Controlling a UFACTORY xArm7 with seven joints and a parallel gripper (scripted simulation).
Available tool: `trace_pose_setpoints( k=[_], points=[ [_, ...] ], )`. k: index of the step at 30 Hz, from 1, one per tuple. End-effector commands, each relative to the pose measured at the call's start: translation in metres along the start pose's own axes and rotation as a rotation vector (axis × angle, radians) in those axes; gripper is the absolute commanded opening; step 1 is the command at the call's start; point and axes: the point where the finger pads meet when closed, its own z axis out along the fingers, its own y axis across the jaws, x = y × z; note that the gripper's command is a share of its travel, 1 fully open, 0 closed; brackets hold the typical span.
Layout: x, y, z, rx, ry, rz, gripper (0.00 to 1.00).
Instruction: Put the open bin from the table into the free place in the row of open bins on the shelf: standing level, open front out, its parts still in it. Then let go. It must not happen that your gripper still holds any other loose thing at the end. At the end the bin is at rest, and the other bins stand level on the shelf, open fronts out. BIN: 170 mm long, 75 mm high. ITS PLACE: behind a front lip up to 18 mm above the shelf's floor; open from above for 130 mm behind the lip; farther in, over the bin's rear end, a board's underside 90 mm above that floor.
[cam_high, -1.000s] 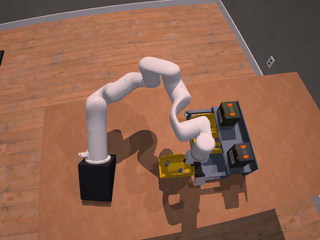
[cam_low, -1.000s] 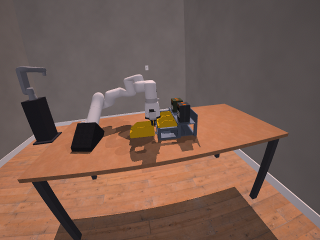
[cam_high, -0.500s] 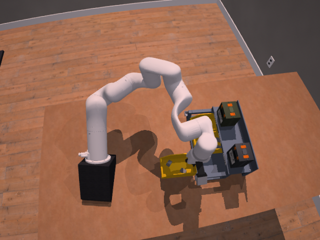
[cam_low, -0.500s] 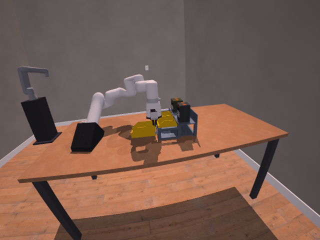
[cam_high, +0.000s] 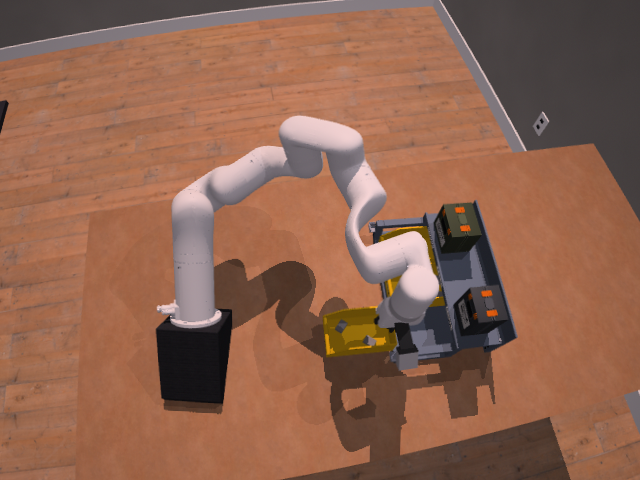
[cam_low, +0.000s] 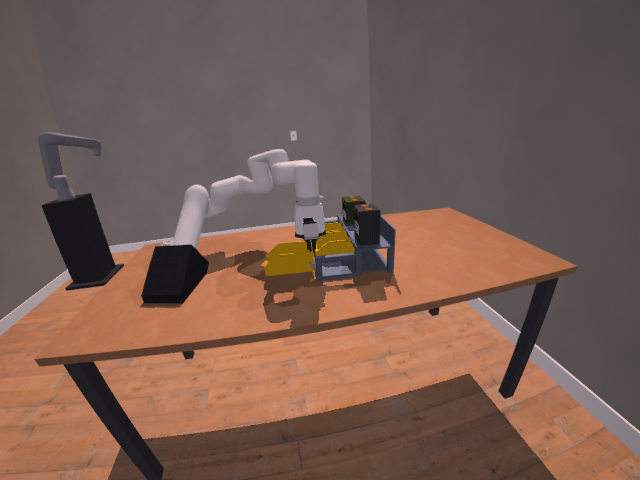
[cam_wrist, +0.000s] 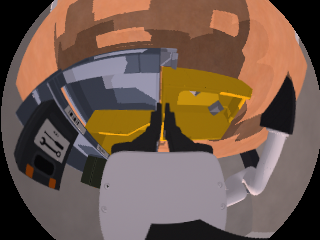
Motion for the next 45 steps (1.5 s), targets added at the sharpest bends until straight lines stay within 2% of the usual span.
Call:
trace_pose_setpoints(
  k=[1,45],
  points=[
    [0.001,-0.004,-0.003,0.004,0.003,0.001,0.0],
    [0.001,-0.027,-0.003,0.004,0.003,0.001,0.0]
  ],
)
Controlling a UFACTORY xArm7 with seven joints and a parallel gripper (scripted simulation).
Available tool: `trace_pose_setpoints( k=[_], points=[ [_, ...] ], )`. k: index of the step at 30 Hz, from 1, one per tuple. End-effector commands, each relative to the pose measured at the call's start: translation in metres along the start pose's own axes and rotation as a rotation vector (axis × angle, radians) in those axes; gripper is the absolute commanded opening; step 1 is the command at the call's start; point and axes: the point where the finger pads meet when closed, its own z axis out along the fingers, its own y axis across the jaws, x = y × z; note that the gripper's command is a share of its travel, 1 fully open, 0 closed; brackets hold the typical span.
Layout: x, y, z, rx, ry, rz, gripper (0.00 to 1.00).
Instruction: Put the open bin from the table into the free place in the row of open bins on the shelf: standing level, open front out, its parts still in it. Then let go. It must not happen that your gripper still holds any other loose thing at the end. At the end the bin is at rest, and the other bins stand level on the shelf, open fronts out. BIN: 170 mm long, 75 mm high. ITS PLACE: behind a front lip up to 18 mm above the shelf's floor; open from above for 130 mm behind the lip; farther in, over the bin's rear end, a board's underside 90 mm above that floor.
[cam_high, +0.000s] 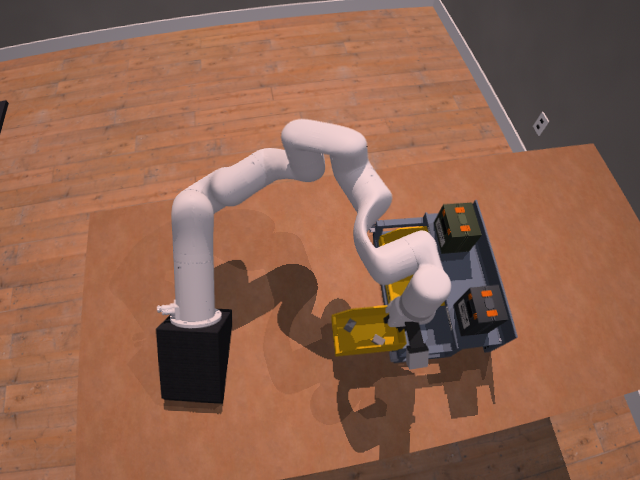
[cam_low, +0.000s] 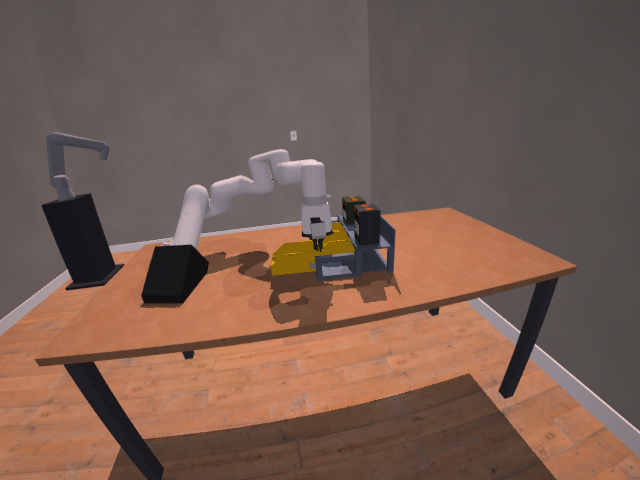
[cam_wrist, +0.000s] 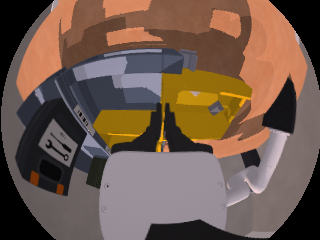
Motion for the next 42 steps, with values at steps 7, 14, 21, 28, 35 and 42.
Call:
trace_pose_setpoints(
  k=[7,14,21,28,35,42],
  points=[
    [0.0007,-0.0103,-0.0028,0.004,0.004,0.0,0.0],
    [0.0007,-0.0103,-0.0028,0.004,0.004,0.0,0.0],
    [0.0007,-0.0101,-0.0012,0.004,0.004,0.0,0.0],
    [0.0007,-0.0101,-0.0012,0.004,0.004,0.0,0.0],
    [0.0007,-0.0101,-0.0012,0.004,0.004,0.0,0.33],
    [0.0007,-0.0101,-0.0012,0.004,0.004,0.0,0.33]
  ],
)
